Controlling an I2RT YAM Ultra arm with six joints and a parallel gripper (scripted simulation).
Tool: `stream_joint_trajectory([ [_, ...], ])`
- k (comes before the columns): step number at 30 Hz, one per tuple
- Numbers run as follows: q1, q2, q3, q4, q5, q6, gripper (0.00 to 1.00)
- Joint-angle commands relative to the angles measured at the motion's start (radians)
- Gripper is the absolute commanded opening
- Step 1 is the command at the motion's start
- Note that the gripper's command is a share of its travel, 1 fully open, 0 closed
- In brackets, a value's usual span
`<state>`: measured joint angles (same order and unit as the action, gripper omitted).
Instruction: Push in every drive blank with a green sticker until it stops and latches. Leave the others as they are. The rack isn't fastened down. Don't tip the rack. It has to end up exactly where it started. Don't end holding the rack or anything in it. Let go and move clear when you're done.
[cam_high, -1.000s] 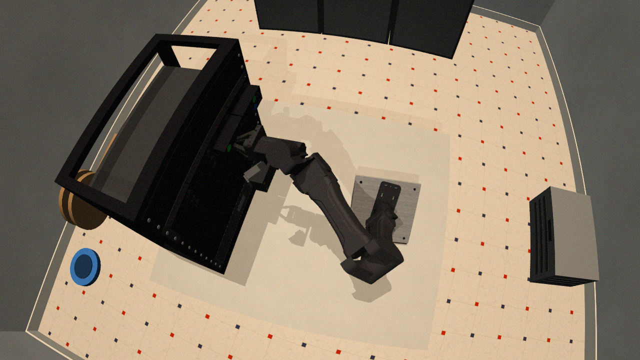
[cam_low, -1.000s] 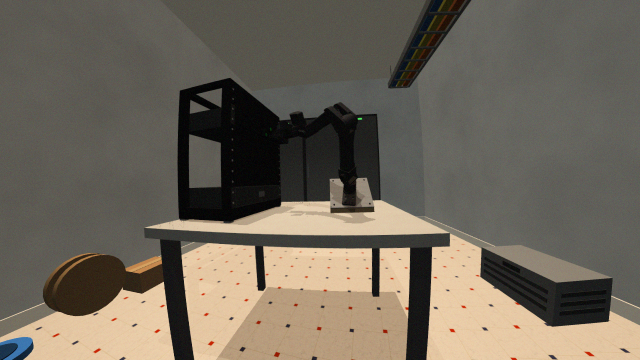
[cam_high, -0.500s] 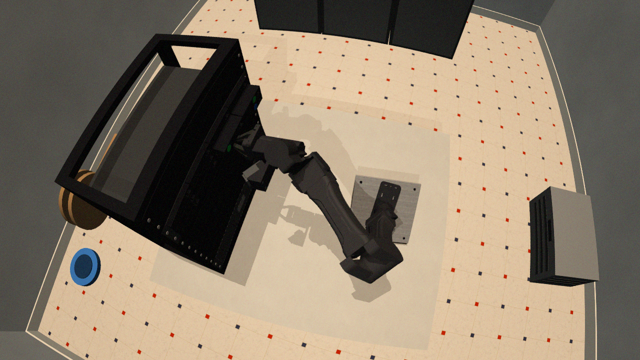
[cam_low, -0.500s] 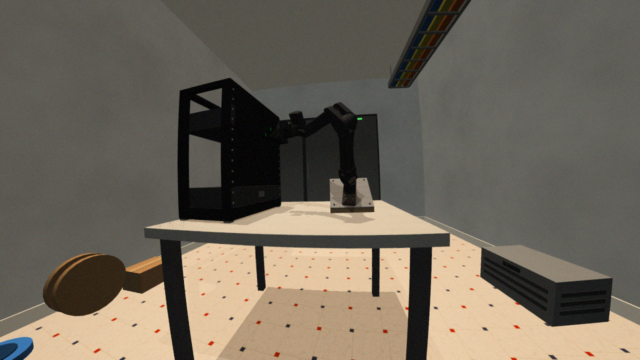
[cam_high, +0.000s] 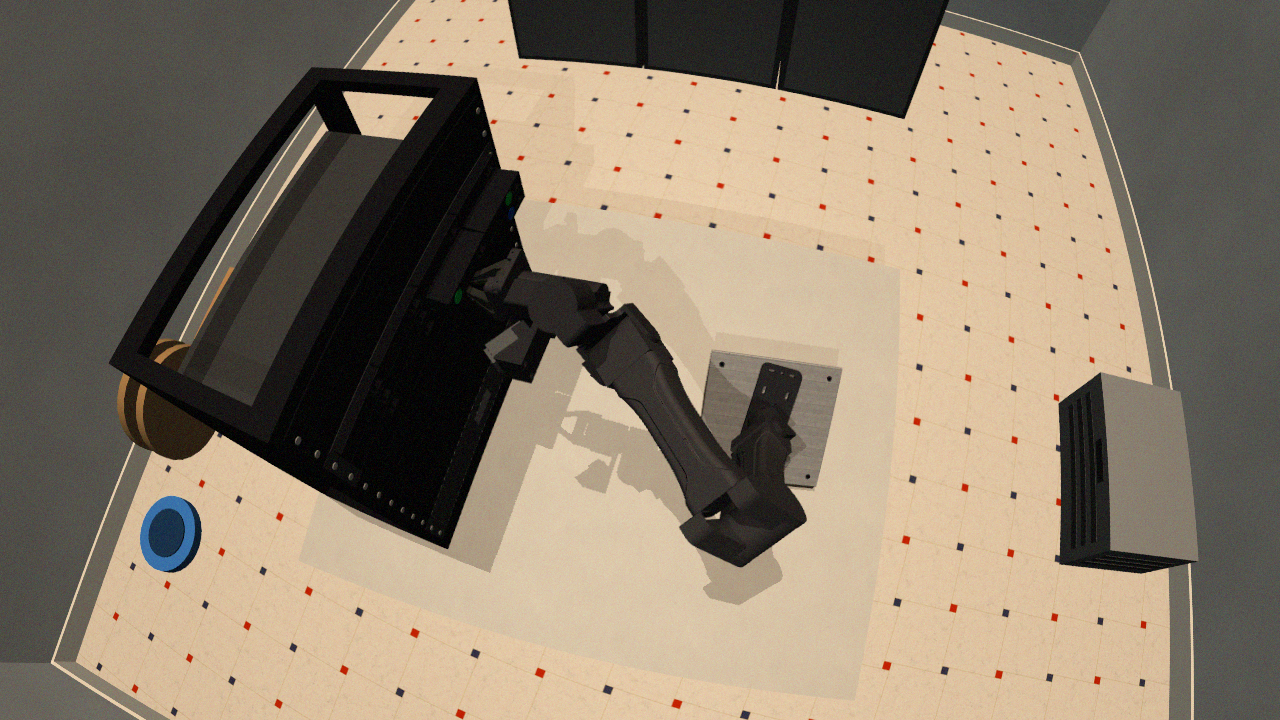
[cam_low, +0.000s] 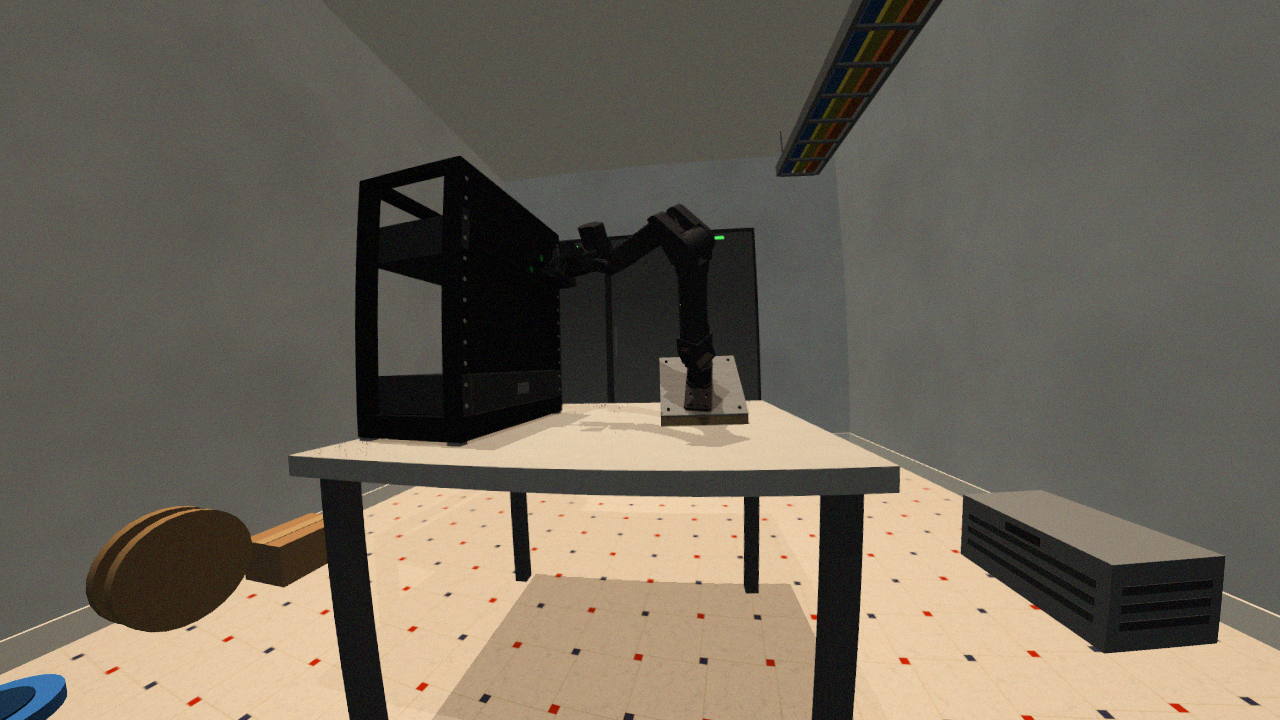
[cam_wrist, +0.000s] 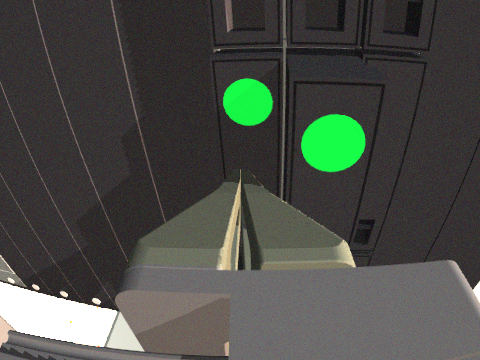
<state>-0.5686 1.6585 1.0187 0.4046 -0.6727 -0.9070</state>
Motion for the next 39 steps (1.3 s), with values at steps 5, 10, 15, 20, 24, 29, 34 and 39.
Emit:
stream_joint_trajectory([
  [5, -0.008, 0.01, 0.072, 0.073, 0.077, 0.016, 0.0],
  [10, -0.01, 0.014, 0.091, 0.059, 0.076, 0.017, 0.0],
  [15, -0.01, 0.015, 0.094, 0.056, 0.076, 0.017, 0.0],
  [20, -0.01, 0.015, 0.095, 0.055, 0.076, 0.017, 0.0],
  [24, -0.01, 0.015, 0.095, 0.055, 0.076, 0.017, 0.0],
  [29, -0.01, 0.015, 0.095, 0.055, 0.076, 0.017, 0.0],
  [34, -0.01, 0.015, 0.095, 0.055, 0.076, 0.017, 0.0],
  [39, -0.01, 0.015, 0.095, 0.055, 0.076, 0.017, 0.0],
])
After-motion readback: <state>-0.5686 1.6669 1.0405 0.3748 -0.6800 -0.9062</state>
